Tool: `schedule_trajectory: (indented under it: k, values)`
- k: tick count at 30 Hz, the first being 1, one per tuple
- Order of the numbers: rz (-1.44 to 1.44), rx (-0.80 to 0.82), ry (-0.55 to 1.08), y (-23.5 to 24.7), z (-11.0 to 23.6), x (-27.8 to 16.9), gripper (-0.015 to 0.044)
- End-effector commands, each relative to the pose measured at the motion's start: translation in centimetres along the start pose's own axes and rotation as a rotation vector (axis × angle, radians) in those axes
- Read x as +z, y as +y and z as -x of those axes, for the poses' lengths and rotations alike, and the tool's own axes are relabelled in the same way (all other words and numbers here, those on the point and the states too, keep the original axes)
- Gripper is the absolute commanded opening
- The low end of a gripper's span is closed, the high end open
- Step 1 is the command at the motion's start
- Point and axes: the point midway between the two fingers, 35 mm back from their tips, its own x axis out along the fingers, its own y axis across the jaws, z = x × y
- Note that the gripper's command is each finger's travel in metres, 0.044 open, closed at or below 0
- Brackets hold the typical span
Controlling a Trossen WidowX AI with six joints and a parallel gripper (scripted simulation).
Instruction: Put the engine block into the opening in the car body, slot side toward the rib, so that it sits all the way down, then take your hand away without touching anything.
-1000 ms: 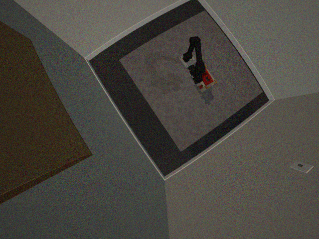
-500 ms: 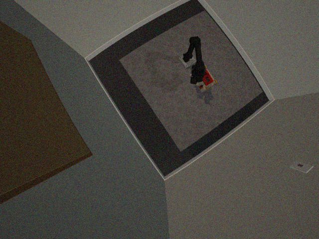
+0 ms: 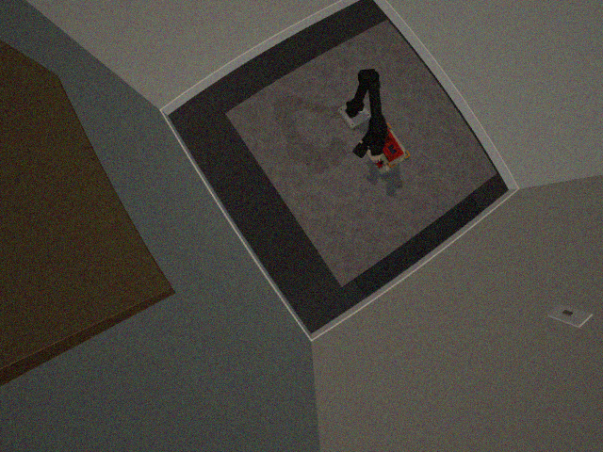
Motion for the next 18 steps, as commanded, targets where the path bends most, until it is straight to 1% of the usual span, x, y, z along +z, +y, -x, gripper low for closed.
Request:
schedule_trajectory:
  k: [1,18]
  values:
    - [-0.129,-0.002,-0.004,-0.01,-0.01,0.03,0.0]
    - [-0.716,0.0,-0.005,-0.02,-0.32,0.02,0.0]
